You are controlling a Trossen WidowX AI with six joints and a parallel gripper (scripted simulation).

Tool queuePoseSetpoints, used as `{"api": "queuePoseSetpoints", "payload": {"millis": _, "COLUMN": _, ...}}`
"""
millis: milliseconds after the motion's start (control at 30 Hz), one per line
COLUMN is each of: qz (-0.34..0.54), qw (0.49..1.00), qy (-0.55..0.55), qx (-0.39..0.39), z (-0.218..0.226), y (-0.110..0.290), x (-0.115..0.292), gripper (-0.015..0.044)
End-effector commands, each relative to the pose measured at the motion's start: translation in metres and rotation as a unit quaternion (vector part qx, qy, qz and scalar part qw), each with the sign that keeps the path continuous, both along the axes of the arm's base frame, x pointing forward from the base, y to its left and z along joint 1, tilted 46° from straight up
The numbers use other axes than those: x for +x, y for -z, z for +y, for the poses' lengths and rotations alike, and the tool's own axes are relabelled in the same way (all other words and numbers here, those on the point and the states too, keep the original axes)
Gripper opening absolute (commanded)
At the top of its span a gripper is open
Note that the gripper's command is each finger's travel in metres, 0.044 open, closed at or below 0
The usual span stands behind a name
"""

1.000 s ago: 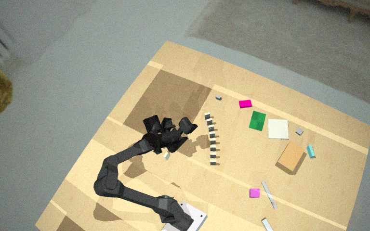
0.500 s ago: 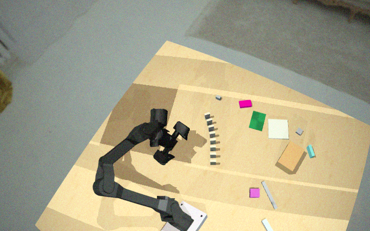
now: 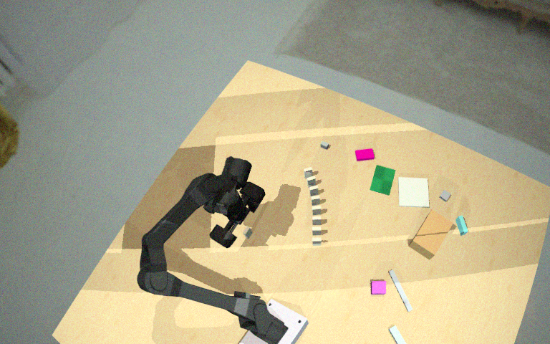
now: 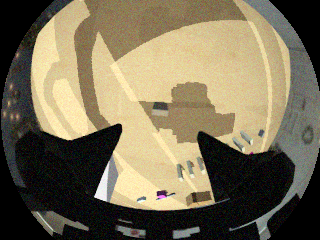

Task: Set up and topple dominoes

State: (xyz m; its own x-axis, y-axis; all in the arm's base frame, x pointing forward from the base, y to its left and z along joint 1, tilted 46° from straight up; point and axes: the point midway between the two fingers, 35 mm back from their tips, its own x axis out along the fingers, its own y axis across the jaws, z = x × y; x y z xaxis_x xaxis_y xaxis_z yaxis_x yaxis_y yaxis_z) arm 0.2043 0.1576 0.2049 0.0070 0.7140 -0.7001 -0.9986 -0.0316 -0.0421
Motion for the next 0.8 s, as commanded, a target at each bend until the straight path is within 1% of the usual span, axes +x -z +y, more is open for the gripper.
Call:
{"api": "queuePoseSetpoints", "payload": {"millis": 0, "qz": 0.001, "qw": 1.000, "qy": -0.005, "qx": 0.004, "z": 0.011, "y": 0.009, "x": 0.000, "gripper": 0.0440}}
{"api": "queuePoseSetpoints", "payload": {"millis": 233, "qz": 0.000, "qw": 1.000, "qy": -0.004, "qx": 0.008, "z": 0.045, "y": 0.039, "x": -0.001, "gripper": 0.0440}}
{"api": "queuePoseSetpoints", "payload": {"millis": 767, "qz": 0.000, "qw": 1.000, "qy": -0.004, "qx": 0.008, "z": 0.057, "y": 0.050, "x": -0.001, "gripper": 0.0440}}
